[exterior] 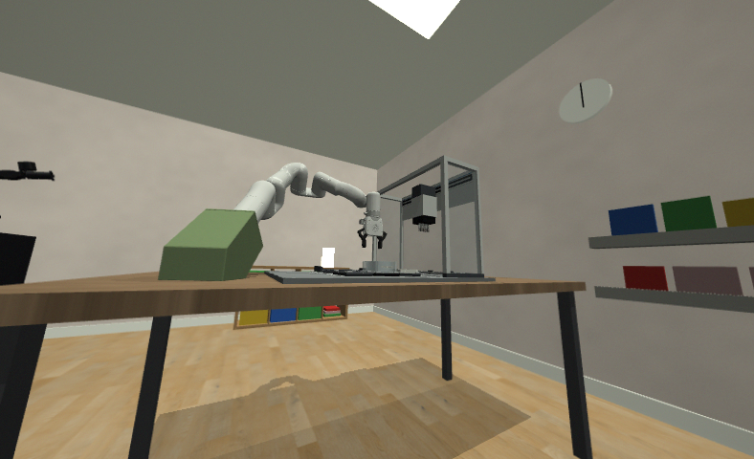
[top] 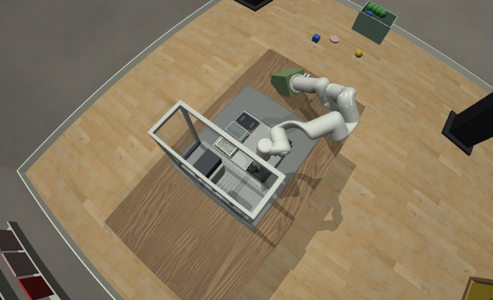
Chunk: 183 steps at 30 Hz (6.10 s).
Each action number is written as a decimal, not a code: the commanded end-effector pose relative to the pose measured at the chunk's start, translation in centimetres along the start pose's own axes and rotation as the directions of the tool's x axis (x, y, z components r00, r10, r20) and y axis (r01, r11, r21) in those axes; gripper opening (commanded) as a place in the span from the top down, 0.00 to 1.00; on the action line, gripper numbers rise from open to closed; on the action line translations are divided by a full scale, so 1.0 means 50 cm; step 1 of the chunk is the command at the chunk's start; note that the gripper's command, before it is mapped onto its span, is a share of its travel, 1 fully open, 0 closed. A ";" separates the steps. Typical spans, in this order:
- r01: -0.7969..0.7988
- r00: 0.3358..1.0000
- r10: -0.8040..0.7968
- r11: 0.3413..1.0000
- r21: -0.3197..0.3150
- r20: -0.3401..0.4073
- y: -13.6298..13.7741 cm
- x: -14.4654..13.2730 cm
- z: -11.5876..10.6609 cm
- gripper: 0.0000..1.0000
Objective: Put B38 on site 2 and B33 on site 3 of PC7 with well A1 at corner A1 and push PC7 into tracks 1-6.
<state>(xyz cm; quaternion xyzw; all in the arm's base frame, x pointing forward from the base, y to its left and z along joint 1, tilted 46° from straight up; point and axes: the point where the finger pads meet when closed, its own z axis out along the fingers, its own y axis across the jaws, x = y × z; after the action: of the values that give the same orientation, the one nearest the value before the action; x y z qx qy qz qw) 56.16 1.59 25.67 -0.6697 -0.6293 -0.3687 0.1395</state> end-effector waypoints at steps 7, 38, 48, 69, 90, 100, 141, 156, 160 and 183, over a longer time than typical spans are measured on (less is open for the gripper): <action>0.001 1.000 -0.001 1.000 -0.003 0.001 0.002 0.001 -0.009 0.00; -0.017 1.000 0.017 1.000 -0.003 0.001 0.004 -0.230 -0.010 0.00; -0.017 1.000 0.017 1.000 -0.003 0.001 0.005 -0.330 -0.011 0.00; -0.017 1.000 0.017 1.000 -0.003 0.002 0.007 -0.510 -0.012 0.00; -0.017 1.000 0.017 1.000 -0.003 0.002 0.007 -0.519 0.001 0.00; -0.017 1.000 0.017 1.000 -0.003 0.002 0.007 -0.519 0.035 0.00; -0.018 1.000 0.018 1.000 -0.003 0.001 0.007 -0.519 0.151 0.00; -0.018 1.000 0.018 1.000 -0.003 0.001 0.007 -0.519 0.172 0.00; -0.018 1.000 0.018 1.000 -0.003 0.001 0.007 -0.519 0.172 0.00; -0.018 1.000 0.018 1.000 -0.003 0.001 0.007 -0.519 0.198 0.00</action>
<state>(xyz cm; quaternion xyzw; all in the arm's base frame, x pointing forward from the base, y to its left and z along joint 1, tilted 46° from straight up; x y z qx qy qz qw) 61.16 -11.16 1.56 -0.6755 -0.6231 -0.3674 0.1432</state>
